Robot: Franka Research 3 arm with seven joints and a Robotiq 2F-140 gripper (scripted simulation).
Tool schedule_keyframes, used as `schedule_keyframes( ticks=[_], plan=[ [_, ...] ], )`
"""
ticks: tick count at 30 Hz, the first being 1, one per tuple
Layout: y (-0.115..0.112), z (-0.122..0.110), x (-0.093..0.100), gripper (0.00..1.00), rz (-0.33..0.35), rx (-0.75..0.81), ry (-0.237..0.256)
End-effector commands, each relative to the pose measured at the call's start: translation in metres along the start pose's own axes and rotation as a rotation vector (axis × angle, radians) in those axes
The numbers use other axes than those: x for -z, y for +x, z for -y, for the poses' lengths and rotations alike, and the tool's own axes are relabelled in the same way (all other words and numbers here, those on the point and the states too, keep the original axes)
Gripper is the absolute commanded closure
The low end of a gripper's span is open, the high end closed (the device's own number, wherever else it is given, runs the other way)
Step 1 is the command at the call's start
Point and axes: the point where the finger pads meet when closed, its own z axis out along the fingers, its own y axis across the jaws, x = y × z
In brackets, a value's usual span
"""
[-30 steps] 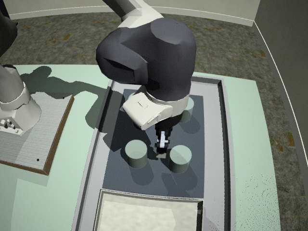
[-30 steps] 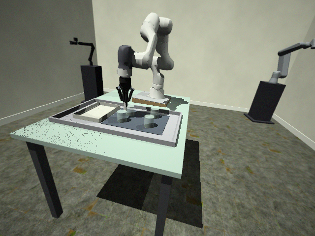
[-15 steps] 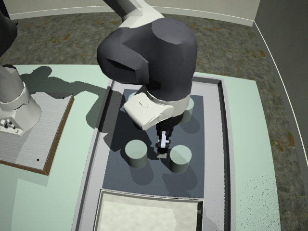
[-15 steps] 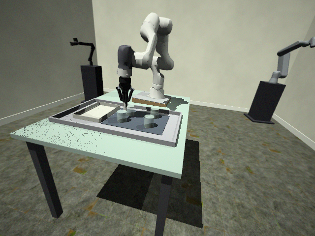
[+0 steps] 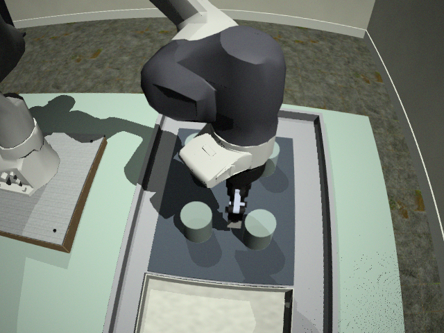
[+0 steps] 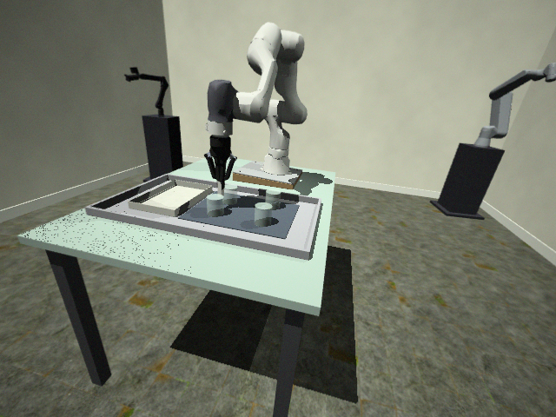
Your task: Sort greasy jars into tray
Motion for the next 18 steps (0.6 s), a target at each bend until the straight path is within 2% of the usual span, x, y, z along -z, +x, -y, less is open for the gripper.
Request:
schedule_keyframes(
  ticks=[1,18],
  plan=[
    [0.0003,-0.0008,-0.0009,1.0,-0.004,0.0,-0.004],
    [-0.0017,-0.0008,-0.0009,1.0,-0.004,0.0,-0.004]
  ],
)
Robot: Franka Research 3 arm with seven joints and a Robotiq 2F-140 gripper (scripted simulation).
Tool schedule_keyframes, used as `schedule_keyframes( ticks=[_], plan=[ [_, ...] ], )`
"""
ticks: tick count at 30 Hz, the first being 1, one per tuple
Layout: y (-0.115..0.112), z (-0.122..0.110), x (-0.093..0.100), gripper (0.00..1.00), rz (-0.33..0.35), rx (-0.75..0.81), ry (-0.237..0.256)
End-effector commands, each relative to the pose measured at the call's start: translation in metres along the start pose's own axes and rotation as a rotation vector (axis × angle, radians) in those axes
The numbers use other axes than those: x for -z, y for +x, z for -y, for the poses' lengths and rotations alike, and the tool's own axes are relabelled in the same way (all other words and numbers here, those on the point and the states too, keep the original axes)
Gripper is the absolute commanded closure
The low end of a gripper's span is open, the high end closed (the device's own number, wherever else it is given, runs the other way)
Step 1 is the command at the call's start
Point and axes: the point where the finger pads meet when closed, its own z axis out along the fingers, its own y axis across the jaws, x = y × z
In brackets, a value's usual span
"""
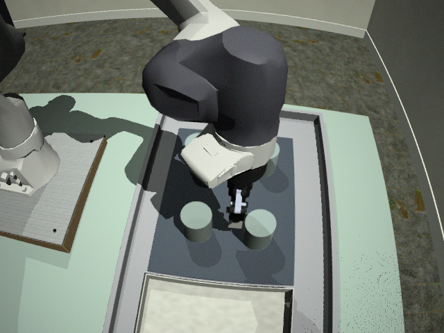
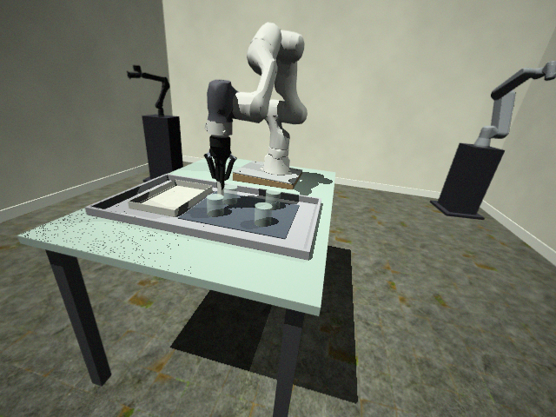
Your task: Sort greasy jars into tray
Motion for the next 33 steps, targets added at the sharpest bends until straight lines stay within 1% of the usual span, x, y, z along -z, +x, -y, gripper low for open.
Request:
schedule_keyframes(
  ticks=[1,33],
  plan=[
    [0.0002,-0.0009,-0.0009,1.0,-0.004,0.0,-0.004],
    [-0.0035,-0.0009,-0.0009,1.0,-0.004,0.0,-0.004]
  ],
)
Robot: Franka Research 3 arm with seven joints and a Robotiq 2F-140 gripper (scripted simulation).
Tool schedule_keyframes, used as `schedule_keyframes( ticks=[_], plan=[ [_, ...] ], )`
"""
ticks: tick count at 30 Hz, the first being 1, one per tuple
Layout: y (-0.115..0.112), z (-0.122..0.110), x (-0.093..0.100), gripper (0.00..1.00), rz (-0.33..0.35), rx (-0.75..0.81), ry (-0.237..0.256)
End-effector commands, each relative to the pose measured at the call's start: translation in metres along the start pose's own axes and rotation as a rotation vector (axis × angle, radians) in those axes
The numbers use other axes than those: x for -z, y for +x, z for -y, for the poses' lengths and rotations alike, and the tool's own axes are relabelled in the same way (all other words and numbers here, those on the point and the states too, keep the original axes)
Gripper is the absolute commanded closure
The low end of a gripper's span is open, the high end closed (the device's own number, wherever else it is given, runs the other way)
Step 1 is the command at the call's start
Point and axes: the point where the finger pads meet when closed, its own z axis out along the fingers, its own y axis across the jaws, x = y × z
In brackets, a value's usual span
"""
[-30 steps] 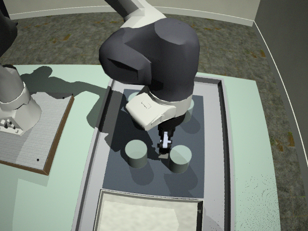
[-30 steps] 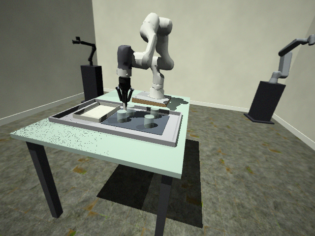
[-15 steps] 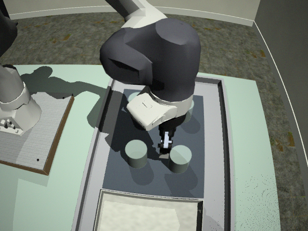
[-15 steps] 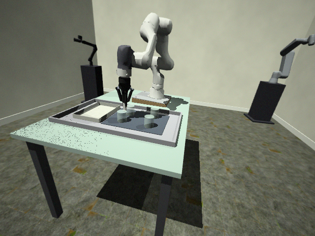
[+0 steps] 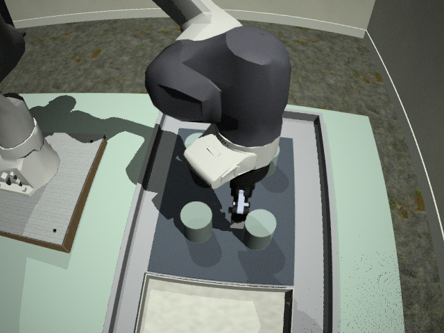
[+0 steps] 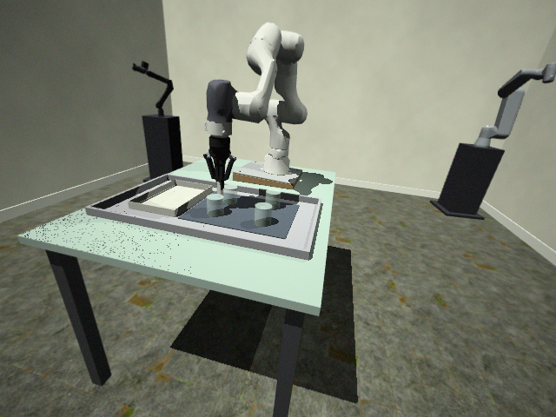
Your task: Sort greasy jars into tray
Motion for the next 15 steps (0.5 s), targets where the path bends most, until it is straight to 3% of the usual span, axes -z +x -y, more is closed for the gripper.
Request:
schedule_keyframes(
  ticks=[1,15],
  plan=[
    [0.0003,-0.001,-0.0009,1.0,-0.004,-0.001,-0.004],
    [-0.0015,-0.001,-0.0007,1.0,-0.004,-0.001,-0.004]
  ],
)
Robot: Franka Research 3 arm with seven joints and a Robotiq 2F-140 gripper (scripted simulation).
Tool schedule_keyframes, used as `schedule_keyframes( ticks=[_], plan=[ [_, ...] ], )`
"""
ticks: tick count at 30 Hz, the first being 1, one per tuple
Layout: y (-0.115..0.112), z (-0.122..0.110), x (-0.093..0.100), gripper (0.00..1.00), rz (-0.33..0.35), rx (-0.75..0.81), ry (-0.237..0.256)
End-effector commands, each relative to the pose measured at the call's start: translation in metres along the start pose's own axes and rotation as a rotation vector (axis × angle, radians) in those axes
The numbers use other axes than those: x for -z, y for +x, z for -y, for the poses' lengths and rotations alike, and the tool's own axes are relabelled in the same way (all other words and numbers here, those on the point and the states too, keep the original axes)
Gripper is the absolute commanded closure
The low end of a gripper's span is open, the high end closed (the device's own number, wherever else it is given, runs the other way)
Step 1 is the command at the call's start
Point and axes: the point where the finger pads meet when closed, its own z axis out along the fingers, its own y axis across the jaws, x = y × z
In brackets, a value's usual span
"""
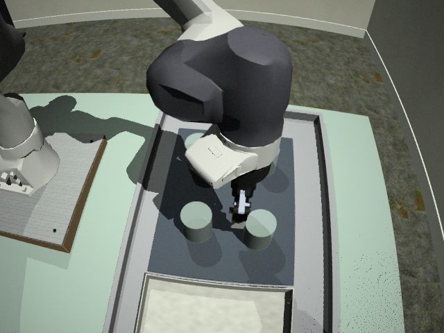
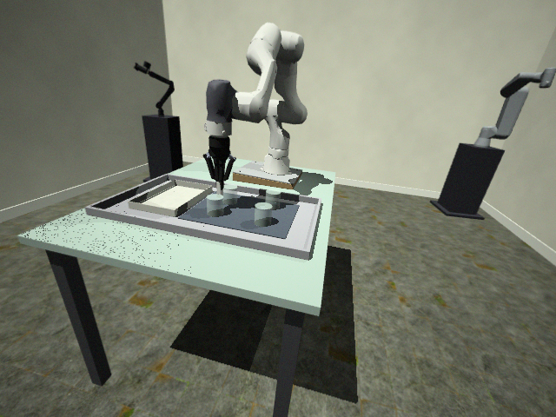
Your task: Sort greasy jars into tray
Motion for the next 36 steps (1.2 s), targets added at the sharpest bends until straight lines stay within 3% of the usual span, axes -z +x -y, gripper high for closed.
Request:
schedule_keyframes(
  ticks=[1,36],
  plan=[
    [0.0002,-0.0011,-0.0007,1.0,-0.003,-0.001,-0.003],
    [-0.004,-0.0011,0.0026,1.0,-0.003,-0.001,-0.003]
  ],
)
